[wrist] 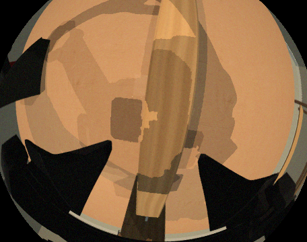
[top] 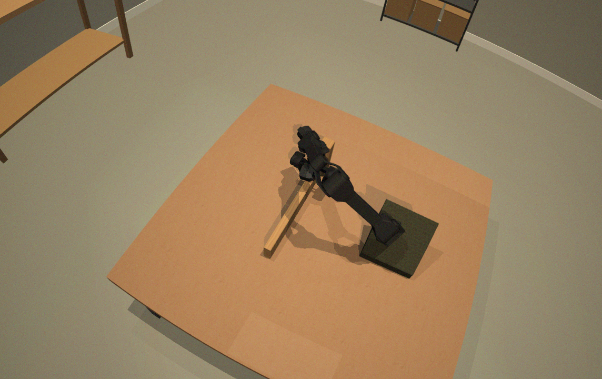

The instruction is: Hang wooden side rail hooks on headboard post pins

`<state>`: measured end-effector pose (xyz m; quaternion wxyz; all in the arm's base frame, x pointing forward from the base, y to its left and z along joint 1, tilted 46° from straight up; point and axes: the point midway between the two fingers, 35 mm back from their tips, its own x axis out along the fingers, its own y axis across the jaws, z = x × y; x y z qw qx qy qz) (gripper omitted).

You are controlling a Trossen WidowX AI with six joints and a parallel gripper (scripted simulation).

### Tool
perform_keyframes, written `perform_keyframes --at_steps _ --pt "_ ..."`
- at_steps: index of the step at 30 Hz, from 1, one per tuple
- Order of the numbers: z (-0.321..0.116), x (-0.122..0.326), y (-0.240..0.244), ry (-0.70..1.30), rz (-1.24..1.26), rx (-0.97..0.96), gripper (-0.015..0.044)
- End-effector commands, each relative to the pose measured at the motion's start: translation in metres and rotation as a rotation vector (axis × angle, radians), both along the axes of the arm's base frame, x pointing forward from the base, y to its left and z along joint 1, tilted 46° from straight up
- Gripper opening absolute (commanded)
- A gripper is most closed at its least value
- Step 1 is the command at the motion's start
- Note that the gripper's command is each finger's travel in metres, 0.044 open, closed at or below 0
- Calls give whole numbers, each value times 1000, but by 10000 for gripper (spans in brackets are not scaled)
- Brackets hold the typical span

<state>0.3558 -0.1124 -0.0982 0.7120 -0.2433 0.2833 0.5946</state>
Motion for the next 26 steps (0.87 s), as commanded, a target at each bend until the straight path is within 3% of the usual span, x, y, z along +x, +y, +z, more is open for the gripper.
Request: perform_keyframes --at_steps 1,10,26 --pt "10 0 -11 -12 -1 -11 440" --pt "31 3 10 -11 -1 -9 440" --pt "28 4 9 -16 11 -12 440"
